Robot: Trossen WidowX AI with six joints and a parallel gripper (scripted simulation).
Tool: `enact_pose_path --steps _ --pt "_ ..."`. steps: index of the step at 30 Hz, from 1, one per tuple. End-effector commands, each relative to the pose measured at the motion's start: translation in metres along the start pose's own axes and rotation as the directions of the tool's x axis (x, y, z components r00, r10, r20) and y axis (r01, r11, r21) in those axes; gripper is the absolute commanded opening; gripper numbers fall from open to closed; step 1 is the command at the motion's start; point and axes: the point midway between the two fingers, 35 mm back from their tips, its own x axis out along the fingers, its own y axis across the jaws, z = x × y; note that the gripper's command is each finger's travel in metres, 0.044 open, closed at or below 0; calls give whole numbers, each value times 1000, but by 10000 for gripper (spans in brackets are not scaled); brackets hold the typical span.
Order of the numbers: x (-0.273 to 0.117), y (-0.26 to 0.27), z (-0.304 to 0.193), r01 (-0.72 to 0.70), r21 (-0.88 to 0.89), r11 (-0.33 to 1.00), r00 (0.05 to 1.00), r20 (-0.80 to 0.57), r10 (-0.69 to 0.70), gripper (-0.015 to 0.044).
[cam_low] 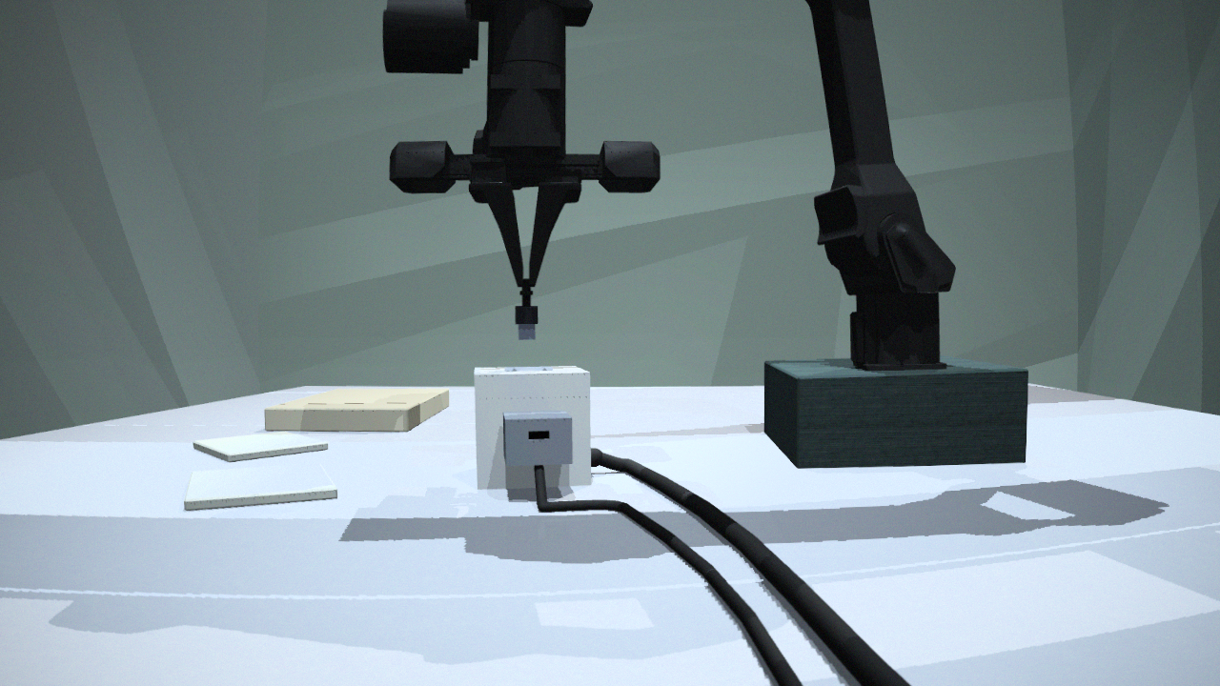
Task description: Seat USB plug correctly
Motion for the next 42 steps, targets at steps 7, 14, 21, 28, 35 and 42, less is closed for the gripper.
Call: enact_pose_path --steps 7,14,21,28,35,42 --pt "1 0 -1 0 -8 1000 1000 -8 0 0" --pt "2 0 -1 0 -14 1000 1000 -13 0 0" --pt "3 0 -2 0 -19 1000 1000 -18 0 0" --pt "4 -1 -2 0 -25 1000 1000 -24 -1 0" --pt "4 -1 -3 0 -30 1000 1000 -29 -1 0" --pt "5 -1 -3 0 -36 999 999 -35 -1 0"
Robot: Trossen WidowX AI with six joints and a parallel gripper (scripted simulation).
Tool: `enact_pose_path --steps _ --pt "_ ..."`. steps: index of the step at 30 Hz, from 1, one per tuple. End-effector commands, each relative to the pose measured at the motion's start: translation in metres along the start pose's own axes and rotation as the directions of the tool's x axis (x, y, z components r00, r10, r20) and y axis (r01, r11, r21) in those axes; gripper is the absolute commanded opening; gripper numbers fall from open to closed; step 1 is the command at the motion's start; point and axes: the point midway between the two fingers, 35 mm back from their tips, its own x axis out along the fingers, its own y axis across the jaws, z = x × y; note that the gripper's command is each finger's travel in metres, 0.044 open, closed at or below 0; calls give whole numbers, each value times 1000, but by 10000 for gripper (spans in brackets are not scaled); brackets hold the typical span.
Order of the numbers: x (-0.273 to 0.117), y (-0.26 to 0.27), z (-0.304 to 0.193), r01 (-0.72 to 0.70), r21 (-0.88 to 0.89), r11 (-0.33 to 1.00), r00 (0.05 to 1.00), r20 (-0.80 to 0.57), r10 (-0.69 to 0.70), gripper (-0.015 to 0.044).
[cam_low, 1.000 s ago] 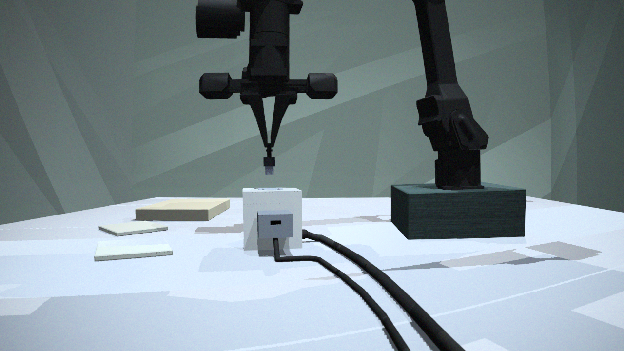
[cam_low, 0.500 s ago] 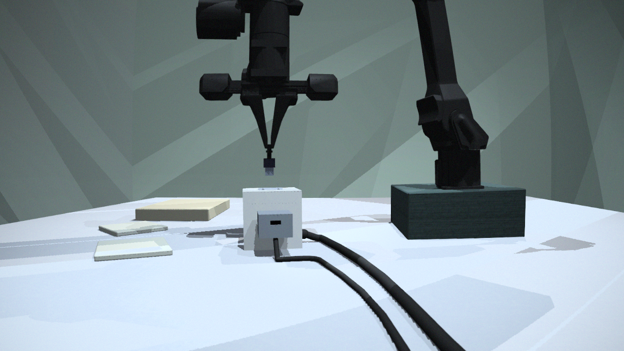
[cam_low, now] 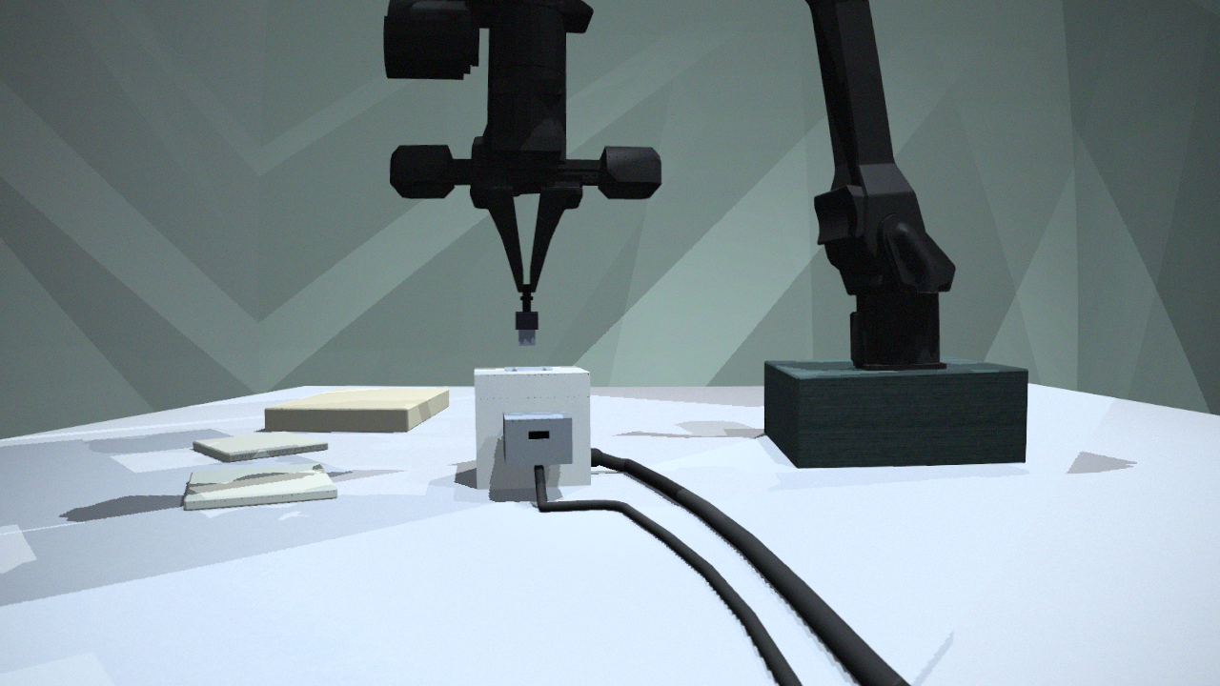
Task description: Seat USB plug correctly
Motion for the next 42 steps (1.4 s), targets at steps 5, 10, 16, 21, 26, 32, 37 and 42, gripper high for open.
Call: enact_pose_path --steps 5,10,16,21,26,32,37,42 --pt "2 0 -1 2 -12 1000 1000 -11 -2 0" --pt "2 0 -1 2 -15 1000 1000 -15 -2 0" --pt "3 -1 -2 2 -20 1000 1000 -19 -2 0" --pt "4 -1 -2 2 -24 1000 1000 -23 -3 0" --pt "4 -1 -3 2 -28 1000 1000 -27 -3 0" --pt "5 -1 -3 2 -33 999 999 -32 -3 0" --pt "6 -1 -3 3 -37 999 999 -35 -4 0" --pt "6 -1 -4 3 -41 999 999 -39 -4 0"
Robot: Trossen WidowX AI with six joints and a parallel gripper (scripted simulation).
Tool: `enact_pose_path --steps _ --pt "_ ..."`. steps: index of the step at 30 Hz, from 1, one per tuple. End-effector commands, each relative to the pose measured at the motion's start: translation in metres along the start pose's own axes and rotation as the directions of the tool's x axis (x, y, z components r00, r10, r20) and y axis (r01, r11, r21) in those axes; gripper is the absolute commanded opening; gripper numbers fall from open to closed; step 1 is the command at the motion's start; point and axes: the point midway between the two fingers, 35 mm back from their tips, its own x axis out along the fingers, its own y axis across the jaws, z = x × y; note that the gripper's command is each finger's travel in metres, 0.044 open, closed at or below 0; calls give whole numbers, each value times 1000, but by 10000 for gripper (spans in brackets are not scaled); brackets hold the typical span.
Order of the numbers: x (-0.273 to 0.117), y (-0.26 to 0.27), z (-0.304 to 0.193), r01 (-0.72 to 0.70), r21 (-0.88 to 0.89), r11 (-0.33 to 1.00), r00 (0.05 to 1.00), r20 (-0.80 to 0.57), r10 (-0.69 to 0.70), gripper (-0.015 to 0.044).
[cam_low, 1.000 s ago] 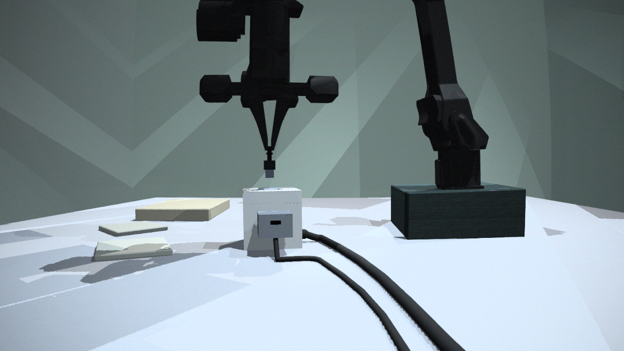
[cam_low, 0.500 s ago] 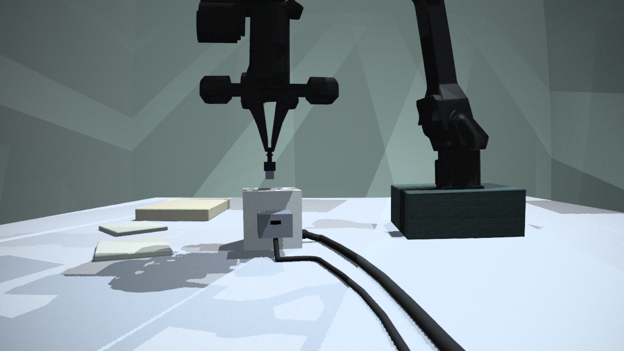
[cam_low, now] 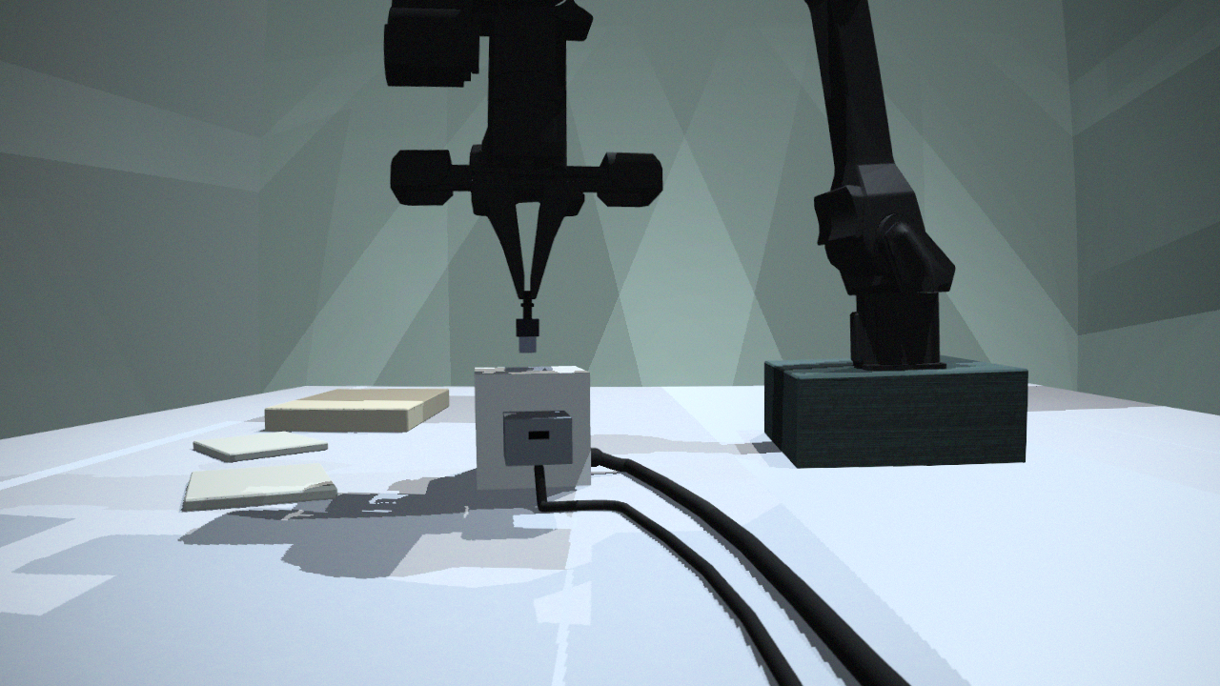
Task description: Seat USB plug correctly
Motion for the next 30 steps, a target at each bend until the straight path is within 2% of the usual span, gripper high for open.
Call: enact_pose_path --steps 1,30 --pt "1 0 -1 2 -8 1000 1000 -8 -2 0" --pt "5 0 -3 3 -29 1000 1000 -28 -4 0"
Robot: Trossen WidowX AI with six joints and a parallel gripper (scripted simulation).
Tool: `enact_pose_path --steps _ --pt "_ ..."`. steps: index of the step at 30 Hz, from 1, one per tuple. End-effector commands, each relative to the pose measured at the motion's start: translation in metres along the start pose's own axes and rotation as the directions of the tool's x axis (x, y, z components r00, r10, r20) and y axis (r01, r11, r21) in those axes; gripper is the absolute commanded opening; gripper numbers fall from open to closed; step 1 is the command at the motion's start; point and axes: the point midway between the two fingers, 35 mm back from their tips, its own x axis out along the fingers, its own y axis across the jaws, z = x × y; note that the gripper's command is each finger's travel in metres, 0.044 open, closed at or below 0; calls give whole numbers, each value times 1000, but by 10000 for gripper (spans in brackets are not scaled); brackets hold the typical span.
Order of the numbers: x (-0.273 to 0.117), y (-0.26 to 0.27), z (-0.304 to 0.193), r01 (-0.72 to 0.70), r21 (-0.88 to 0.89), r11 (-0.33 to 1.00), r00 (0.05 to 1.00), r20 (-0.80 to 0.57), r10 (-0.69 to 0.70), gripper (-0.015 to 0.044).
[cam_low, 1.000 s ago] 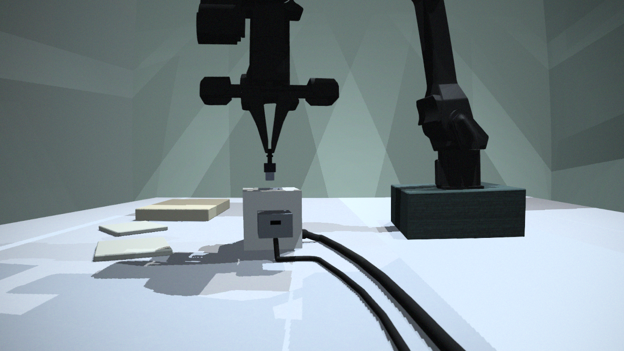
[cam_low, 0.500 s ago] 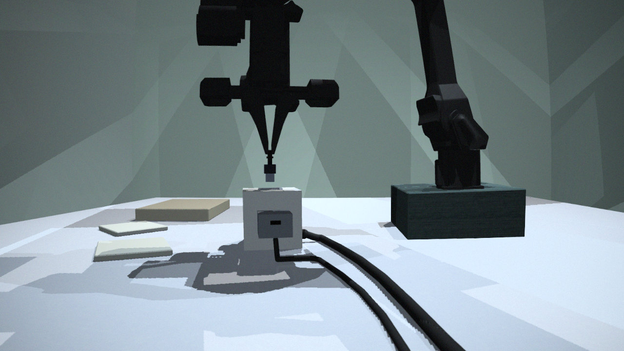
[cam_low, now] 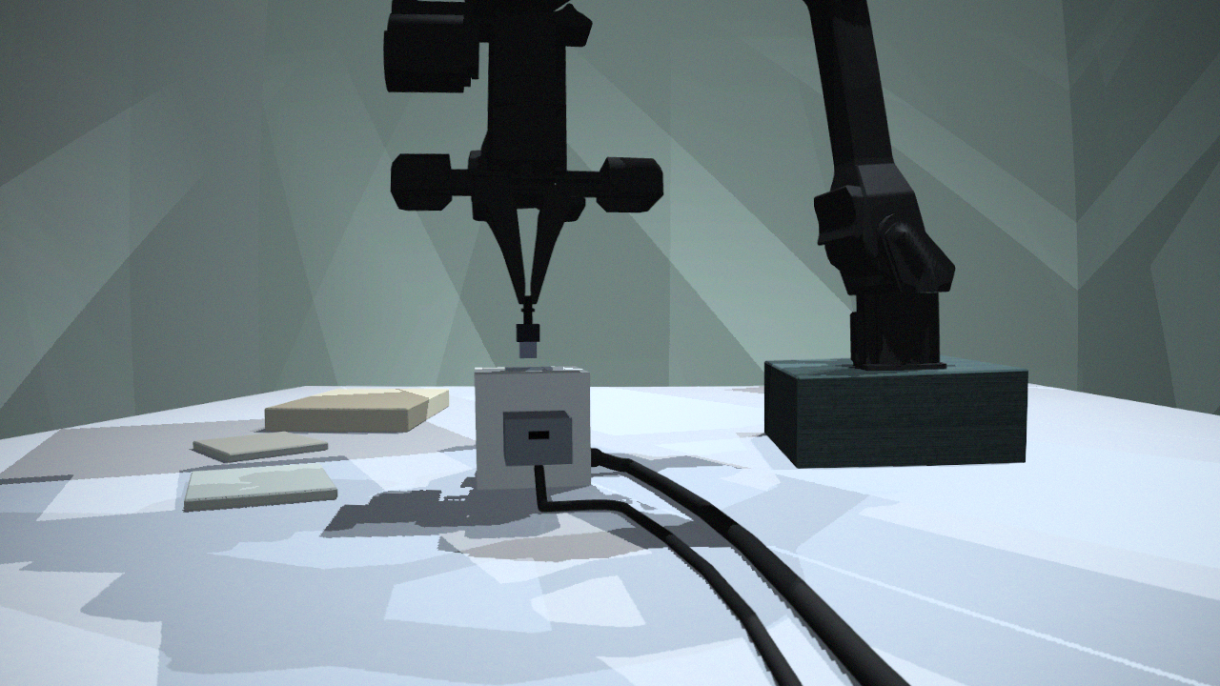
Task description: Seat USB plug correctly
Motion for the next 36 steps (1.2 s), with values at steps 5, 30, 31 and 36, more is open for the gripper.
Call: enact_pose_path --steps 5,30,31,36 --pt "2 0 -1 1 -6 1000 1000 -6 -1 0" --pt "5 0 0 1 -6 1000 1000 -6 -1 0" --pt "5 0 0 1 -6 1000 1000 -6 -1 0" --pt "6 0 0 1 -6 1000 1000 -6 -1 0"
